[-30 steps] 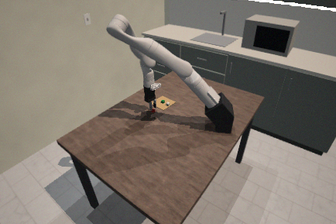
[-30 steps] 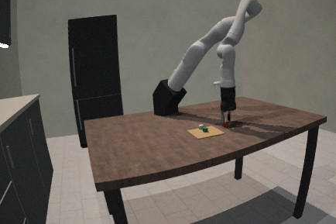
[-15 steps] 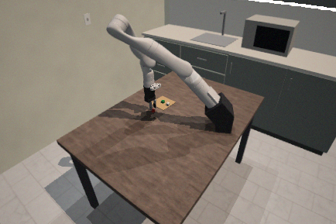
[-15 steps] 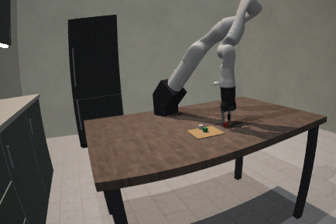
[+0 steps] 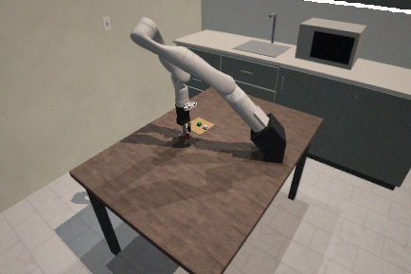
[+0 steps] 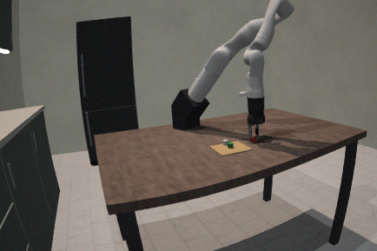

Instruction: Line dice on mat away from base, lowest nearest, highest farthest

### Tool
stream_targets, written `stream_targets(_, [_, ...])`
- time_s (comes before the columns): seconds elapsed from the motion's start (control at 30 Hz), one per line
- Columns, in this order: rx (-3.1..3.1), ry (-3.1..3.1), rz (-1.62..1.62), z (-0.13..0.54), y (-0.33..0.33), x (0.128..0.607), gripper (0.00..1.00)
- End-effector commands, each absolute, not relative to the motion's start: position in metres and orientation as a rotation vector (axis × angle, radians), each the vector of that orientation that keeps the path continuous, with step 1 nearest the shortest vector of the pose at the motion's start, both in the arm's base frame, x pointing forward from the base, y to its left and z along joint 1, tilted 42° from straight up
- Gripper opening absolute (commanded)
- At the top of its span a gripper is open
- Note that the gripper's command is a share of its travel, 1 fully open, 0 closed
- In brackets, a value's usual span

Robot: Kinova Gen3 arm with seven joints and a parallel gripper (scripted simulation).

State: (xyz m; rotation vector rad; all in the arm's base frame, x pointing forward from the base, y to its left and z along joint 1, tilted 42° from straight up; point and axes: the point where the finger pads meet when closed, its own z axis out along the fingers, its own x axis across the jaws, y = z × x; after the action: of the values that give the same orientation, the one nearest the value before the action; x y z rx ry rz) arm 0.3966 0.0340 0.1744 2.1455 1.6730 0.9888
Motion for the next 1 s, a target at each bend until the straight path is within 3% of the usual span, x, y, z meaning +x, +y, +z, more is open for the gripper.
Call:
stream_targets(0.0, [2.147, 1.67, 0.99, 0.174, 0.035, 0.396, 0.7])
stream_targets(0.97, [2.141, 1.671, 0.993, 0.16, 0.039, 0.412, 0.7])
